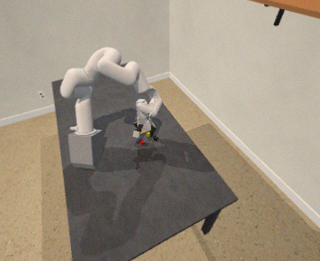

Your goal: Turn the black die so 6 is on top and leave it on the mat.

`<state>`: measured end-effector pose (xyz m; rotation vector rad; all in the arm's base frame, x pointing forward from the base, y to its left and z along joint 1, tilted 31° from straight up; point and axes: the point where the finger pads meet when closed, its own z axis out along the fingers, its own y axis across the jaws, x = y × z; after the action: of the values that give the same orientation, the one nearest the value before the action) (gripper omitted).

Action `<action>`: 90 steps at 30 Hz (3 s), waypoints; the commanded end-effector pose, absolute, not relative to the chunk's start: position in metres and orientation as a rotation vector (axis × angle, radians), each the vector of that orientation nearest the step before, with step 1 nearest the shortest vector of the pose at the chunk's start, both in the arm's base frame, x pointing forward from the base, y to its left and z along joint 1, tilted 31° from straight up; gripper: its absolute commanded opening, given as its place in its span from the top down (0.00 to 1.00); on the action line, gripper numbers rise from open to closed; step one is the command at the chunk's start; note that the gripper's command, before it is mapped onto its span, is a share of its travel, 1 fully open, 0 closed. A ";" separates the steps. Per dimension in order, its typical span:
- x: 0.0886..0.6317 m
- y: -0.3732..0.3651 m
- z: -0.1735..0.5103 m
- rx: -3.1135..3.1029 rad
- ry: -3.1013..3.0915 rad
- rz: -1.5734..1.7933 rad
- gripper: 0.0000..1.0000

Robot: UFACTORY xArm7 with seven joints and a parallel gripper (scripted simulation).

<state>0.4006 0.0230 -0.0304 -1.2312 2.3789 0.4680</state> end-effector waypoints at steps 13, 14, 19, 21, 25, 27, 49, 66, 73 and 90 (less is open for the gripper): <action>0.402 0.022 -0.030 -1.230 2.379 0.465 0.00; 0.402 0.022 -0.030 -1.230 2.379 0.465 0.00; 0.402 0.022 -0.030 -1.230 2.379 0.465 0.00; 0.402 0.022 -0.030 -1.230 2.379 0.465 0.00; 0.402 0.022 -0.030 -1.230 2.379 0.465 0.00; 0.402 0.022 -0.030 -1.230 2.379 0.465 0.00; 0.380 -0.027 0.058 -1.230 2.379 0.465 0.00; 0.419 -0.045 0.056 -1.014 2.496 0.524 0.00; 0.442 -0.055 0.052 -0.882 2.569 0.553 0.00; 0.442 -0.056 0.051 -0.878 2.572 0.554 0.00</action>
<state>0.4416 -0.0544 0.0507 -0.8792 2.5717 0.5576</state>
